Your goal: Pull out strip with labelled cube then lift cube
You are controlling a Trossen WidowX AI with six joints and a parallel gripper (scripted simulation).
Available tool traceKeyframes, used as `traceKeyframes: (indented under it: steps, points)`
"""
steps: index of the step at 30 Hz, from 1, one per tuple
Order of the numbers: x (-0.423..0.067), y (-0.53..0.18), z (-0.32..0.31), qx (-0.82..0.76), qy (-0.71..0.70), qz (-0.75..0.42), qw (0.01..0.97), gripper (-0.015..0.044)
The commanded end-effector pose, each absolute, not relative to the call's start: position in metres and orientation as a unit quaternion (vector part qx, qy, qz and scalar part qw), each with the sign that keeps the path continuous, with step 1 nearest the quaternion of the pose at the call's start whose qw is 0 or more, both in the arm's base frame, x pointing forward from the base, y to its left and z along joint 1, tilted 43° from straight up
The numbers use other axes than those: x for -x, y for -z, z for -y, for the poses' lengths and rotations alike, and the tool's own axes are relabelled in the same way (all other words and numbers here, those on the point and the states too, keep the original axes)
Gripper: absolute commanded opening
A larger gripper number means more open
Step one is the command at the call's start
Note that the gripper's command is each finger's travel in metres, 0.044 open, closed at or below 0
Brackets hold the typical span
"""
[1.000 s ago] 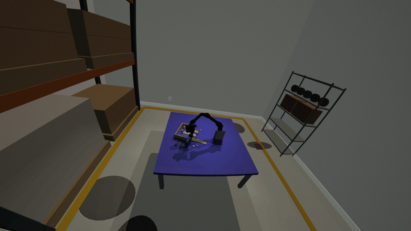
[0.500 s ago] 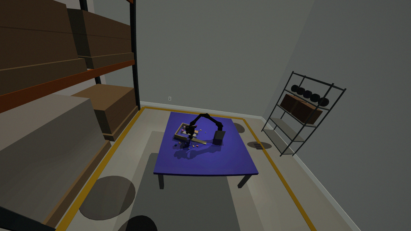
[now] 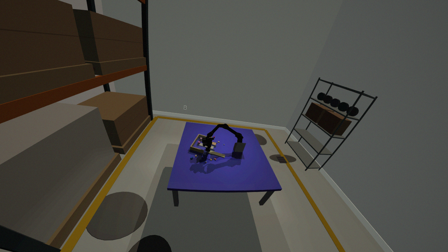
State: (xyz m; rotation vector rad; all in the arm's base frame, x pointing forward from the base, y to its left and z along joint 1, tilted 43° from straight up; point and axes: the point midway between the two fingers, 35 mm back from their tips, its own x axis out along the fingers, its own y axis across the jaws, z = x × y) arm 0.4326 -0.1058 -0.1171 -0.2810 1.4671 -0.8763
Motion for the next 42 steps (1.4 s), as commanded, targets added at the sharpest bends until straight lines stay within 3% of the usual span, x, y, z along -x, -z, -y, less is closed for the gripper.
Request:
traceKeyframes:
  steps: [1,2,42]
  points:
    - [-0.433,0.116,0.105,0.123,0.386,-0.645,0.648,0.0026]
    - [-0.432,0.115,0.104,0.123,0.385,-0.645,0.648,0.0]
    - [-0.322,0.076,0.065,0.131,0.381,-0.65,0.644,0.0]
